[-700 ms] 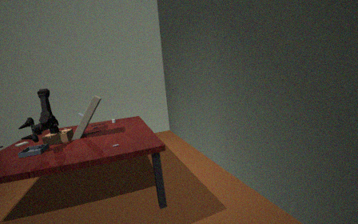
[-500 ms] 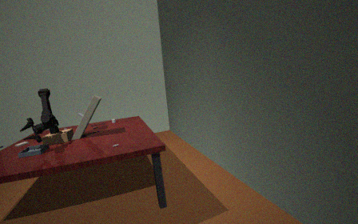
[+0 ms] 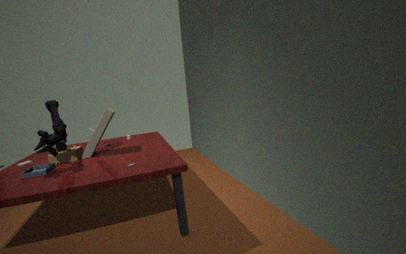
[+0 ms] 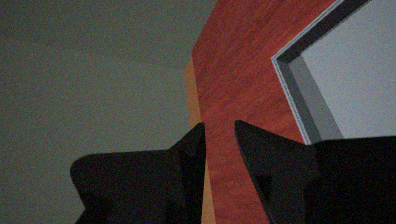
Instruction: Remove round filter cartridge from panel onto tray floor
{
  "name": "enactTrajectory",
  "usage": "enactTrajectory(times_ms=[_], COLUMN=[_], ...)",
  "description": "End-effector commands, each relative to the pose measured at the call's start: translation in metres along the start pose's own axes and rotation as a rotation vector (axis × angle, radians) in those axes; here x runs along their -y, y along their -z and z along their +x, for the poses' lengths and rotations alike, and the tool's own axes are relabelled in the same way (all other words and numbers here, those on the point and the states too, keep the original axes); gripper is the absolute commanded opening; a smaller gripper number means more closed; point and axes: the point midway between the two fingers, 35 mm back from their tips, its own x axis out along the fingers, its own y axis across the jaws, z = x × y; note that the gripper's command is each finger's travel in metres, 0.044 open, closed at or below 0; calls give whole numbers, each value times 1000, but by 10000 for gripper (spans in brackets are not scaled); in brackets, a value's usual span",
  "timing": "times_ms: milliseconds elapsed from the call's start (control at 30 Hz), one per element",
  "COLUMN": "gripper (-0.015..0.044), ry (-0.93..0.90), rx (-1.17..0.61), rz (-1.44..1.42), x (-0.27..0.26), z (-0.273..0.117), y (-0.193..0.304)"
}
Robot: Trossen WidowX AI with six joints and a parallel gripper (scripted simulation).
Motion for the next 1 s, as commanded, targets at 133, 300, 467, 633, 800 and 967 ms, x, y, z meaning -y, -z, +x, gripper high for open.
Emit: enactTrajectory(times_ms=[133, 300, 467, 633, 800, 967], gripper=[101, 101, 101, 101, 101, 101], ry=[-137, -242, -379, -549, -755, -996], rx=[-406, -504, -589, -658, -704, -720], rz=[-917, -1175, -1429, -1676, -1910, -2123], x=[-16, -18, -19, -19, -18, -17], z=[-79, -104, -132, -160, -190, -219], y=[58, 69, 77, 83, 86, 85])
